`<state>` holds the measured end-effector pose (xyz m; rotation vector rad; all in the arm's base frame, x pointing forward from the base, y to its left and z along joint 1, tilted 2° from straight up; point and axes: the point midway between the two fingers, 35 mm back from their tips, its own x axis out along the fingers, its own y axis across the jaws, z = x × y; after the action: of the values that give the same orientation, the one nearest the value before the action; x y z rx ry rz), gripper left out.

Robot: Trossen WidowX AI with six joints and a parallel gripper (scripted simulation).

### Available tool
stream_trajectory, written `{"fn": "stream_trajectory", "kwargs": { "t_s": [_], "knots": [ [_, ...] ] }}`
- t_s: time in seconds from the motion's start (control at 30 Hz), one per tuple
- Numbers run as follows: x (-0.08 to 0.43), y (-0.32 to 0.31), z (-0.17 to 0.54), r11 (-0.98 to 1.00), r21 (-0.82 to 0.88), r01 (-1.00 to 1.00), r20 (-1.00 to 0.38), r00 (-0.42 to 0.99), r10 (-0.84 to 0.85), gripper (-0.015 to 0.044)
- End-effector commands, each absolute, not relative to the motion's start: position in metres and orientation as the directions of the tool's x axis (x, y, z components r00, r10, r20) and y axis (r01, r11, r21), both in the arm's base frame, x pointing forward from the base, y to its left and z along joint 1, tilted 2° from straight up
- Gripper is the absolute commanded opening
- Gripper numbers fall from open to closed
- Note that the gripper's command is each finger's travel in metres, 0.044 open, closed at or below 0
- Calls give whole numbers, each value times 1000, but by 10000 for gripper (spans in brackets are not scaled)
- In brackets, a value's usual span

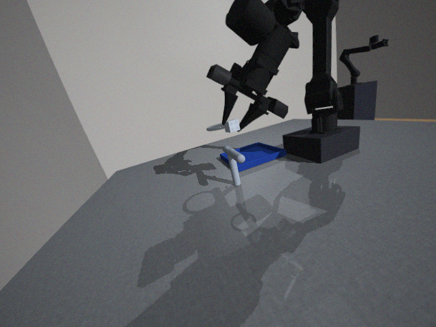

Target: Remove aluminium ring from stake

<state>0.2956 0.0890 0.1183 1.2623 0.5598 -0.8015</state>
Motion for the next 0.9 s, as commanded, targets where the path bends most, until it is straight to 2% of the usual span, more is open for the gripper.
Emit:
{"fn": "stream_trajectory", "kwargs": {
  "t_s": [0.0, 0.87],
  "knots": [
    [294, 86, 117, 65, 626, 778, -751, 622, -220, 0],
    [290, 55, 96, 448, 317, 836, -903, 410, -127, 0]
  ]
}}
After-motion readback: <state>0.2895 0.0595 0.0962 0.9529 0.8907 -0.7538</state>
